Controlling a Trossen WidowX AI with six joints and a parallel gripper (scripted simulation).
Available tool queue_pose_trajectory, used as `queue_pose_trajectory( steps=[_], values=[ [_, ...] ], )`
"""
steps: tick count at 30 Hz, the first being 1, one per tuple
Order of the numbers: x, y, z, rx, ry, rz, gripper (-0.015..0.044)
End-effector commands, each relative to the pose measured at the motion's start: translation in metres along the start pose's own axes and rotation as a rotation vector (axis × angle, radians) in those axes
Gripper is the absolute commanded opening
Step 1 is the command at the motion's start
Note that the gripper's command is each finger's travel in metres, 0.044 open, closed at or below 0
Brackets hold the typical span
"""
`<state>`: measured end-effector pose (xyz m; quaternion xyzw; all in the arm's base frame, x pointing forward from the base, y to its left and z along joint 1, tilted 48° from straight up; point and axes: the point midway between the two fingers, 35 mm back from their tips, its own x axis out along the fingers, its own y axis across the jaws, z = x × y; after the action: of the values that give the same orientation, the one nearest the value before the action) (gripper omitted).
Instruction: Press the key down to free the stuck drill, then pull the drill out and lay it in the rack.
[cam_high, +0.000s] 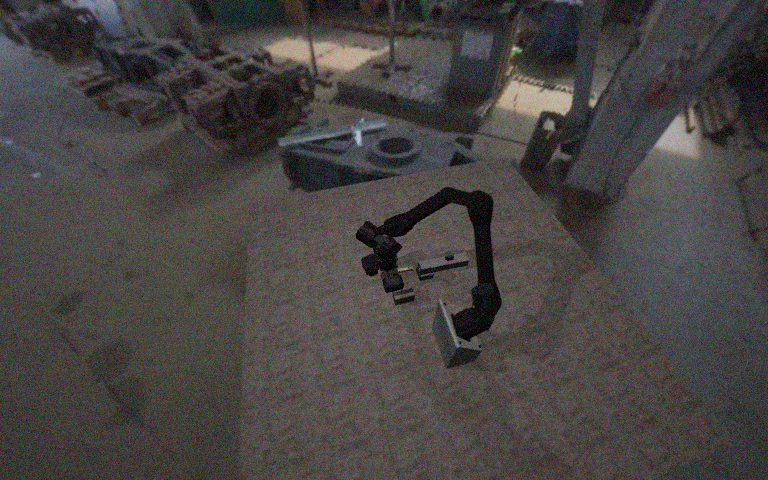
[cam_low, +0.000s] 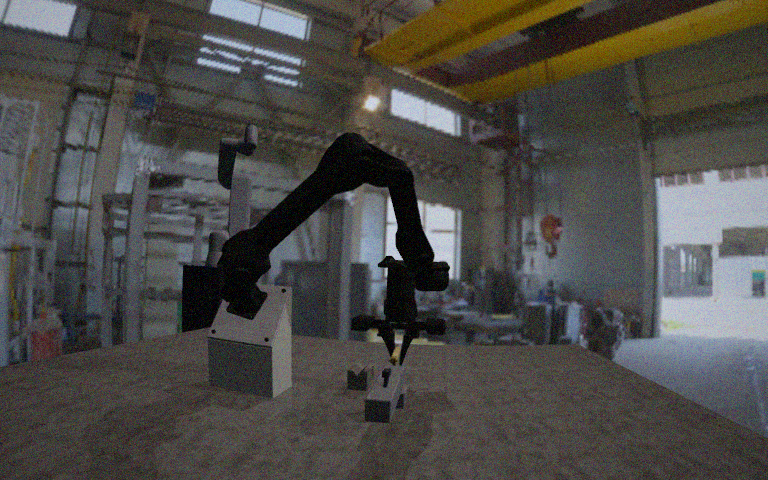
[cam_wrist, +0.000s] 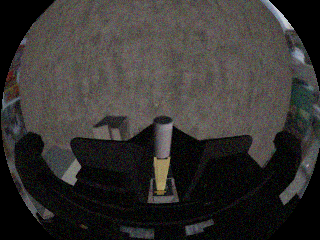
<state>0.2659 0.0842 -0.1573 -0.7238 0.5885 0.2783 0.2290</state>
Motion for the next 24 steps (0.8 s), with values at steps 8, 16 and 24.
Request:
queue_pose_trajectory(
  steps=[8,16,24],
  values=[
    [-0.007,0.000,0.000,0.010,-0.006,-0.001,0.0000],
    [-0.010,0.000,-0.001,0.010,-0.006,-0.001,0.0000],
    [-0.014,0.000,-0.001,0.010,-0.006,-0.001,0.0000]
  ],
)
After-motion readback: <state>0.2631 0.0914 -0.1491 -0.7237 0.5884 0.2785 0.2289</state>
